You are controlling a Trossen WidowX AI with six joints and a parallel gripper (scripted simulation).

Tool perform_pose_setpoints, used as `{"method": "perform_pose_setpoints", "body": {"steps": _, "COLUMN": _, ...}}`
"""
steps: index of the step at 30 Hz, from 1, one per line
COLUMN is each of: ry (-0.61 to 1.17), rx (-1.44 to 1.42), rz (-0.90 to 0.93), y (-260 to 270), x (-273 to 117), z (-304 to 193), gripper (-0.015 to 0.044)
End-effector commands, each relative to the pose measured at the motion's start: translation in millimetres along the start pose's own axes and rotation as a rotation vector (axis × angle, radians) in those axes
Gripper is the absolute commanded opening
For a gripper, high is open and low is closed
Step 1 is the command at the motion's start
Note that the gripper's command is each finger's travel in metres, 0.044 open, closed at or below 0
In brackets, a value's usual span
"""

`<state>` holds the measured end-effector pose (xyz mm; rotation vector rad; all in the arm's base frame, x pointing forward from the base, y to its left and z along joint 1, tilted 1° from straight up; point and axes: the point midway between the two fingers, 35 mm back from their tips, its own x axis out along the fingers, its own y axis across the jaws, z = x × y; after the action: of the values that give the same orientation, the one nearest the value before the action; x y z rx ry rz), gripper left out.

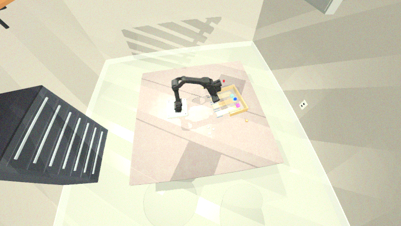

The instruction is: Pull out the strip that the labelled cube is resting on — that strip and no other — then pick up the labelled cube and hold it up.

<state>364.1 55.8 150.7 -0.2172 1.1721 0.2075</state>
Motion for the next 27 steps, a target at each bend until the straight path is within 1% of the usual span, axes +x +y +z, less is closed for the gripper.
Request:
{"method": "perform_pose_setpoints", "body": {"steps": 1, "ry": 0.166, "rx": -0.039, "rz": 0.028, "y": -1, "x": 23, "z": -2, "gripper": 0.0000}}
{"method": "perform_pose_setpoints", "body": {"steps": 4, "ry": 0.304, "rx": -0.067, "rz": 0.055, "y": -2, "x": 42, "z": -5, "gripper": 0.0000}}
{"method": "perform_pose_setpoints", "body": {"steps": 6, "ry": 0.333, "rx": -0.073, "rz": 0.061, "y": -4, "x": 46, "z": -6, "gripper": 0.0000}}
{"method": "perform_pose_setpoints", "body": {"steps": 11, "ry": 0.337, "rx": -0.074, "rz": 0.062, "y": -5, "x": 49, "z": -6, "gripper": 0.0000}}
{"method": "perform_pose_setpoints", "body": {"steps": 27, "ry": 0.337, "rx": -0.074, "rz": 0.062, "y": -4, "x": 74, "z": -14, "gripper": 0.0000}}
